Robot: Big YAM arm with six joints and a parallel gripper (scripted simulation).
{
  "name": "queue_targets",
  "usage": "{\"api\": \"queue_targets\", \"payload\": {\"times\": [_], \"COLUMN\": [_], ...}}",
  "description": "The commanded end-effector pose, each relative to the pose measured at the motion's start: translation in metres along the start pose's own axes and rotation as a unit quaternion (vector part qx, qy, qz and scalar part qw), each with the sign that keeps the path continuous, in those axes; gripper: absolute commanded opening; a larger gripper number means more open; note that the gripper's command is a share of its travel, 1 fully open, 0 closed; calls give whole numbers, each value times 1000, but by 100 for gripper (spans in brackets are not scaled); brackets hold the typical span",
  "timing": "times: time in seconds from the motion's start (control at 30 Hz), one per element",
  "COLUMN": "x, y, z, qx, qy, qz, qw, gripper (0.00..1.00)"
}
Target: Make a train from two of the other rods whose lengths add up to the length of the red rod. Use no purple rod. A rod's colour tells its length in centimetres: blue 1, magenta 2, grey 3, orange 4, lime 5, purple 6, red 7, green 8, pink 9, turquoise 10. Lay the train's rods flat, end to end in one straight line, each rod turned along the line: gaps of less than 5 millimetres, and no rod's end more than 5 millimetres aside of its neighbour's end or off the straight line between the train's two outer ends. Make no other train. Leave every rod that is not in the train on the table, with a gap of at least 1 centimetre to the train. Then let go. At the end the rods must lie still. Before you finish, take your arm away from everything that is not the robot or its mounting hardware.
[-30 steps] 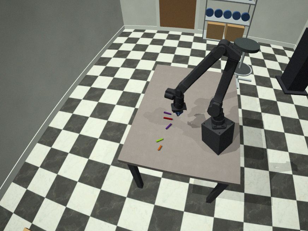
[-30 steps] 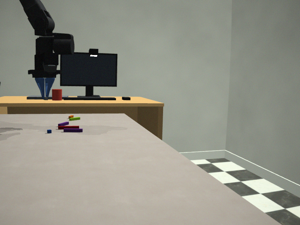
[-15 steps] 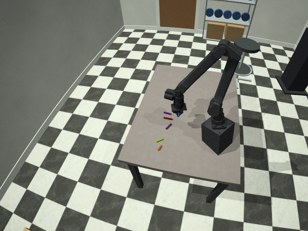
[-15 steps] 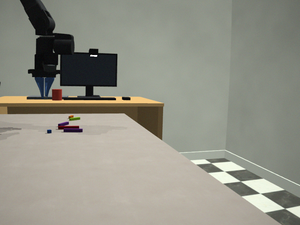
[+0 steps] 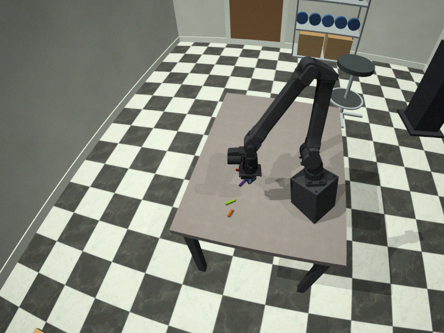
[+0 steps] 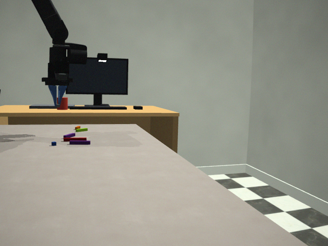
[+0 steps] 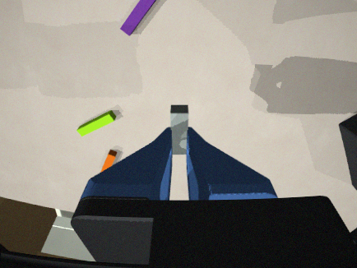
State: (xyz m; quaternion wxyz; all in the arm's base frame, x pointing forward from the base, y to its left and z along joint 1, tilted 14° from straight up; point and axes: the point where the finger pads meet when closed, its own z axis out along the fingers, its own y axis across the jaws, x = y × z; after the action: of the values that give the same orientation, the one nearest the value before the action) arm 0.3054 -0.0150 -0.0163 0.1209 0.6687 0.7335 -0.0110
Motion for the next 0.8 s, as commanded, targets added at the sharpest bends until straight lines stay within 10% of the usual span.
{"api": "queue_targets", "payload": {"times": [0.0, 0.77], "x": [38, 51], "y": [24, 13], "z": [-8, 5], "qx": [-12, -7], "qy": [-1, -4], "qz": [43, 65], "qw": [999, 998], "gripper": [4, 4]}}
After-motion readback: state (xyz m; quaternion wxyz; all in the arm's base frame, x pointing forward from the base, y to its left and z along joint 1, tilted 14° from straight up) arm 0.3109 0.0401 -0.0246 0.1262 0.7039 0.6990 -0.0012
